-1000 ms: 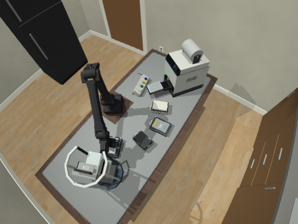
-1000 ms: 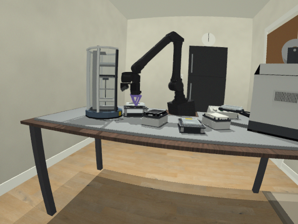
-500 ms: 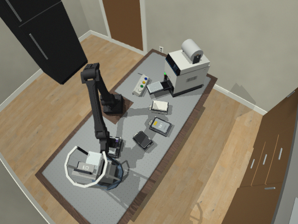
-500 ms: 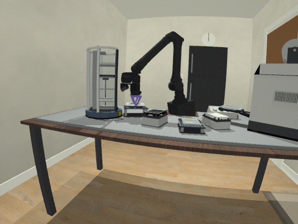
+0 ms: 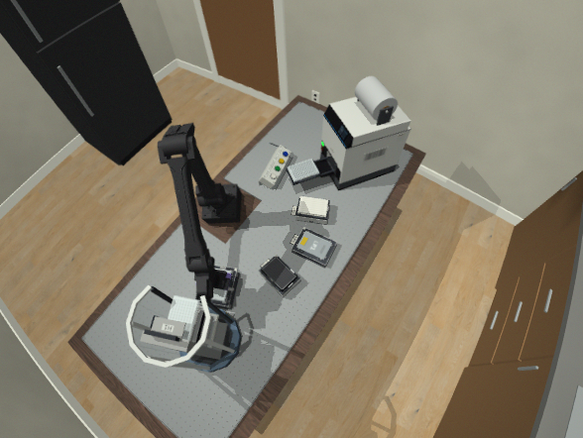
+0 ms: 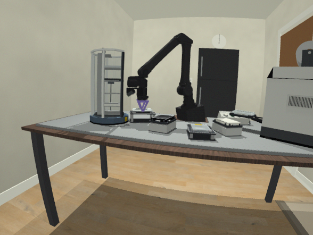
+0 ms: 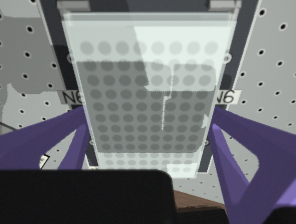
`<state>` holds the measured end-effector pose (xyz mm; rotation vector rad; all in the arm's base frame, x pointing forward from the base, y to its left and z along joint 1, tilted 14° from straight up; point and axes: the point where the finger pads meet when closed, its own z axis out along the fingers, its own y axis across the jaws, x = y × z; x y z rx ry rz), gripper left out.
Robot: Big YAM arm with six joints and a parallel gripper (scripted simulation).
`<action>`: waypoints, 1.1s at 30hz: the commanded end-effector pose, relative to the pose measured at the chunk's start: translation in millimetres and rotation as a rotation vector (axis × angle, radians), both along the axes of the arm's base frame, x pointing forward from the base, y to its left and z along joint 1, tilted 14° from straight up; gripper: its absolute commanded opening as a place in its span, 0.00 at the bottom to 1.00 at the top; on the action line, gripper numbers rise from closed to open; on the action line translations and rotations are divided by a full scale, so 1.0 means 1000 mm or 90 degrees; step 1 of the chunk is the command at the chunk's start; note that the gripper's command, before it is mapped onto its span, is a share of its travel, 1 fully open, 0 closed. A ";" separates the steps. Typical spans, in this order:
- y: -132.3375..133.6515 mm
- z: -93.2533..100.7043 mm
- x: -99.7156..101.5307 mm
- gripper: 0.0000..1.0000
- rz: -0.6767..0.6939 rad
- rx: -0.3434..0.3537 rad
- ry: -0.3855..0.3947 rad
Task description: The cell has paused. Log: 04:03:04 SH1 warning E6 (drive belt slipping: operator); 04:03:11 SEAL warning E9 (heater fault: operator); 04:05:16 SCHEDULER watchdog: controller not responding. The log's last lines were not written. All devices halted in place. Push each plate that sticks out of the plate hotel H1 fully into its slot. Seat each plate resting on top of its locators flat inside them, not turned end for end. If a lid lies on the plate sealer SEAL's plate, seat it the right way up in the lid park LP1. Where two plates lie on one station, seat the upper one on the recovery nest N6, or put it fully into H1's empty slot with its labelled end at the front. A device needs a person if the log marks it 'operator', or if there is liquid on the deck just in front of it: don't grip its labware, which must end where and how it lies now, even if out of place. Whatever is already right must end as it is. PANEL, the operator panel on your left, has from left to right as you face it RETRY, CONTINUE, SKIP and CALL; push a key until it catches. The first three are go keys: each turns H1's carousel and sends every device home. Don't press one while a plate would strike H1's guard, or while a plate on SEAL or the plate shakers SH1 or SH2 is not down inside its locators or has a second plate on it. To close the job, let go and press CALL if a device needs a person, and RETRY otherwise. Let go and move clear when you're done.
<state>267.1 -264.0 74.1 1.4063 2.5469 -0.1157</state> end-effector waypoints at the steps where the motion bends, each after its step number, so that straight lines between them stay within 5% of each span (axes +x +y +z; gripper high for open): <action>1: -0.004 -0.002 0.000 0.84 0.002 -0.003 -0.003; 33: -0.008 0.004 0.007 0.84 0.001 -0.011 -0.012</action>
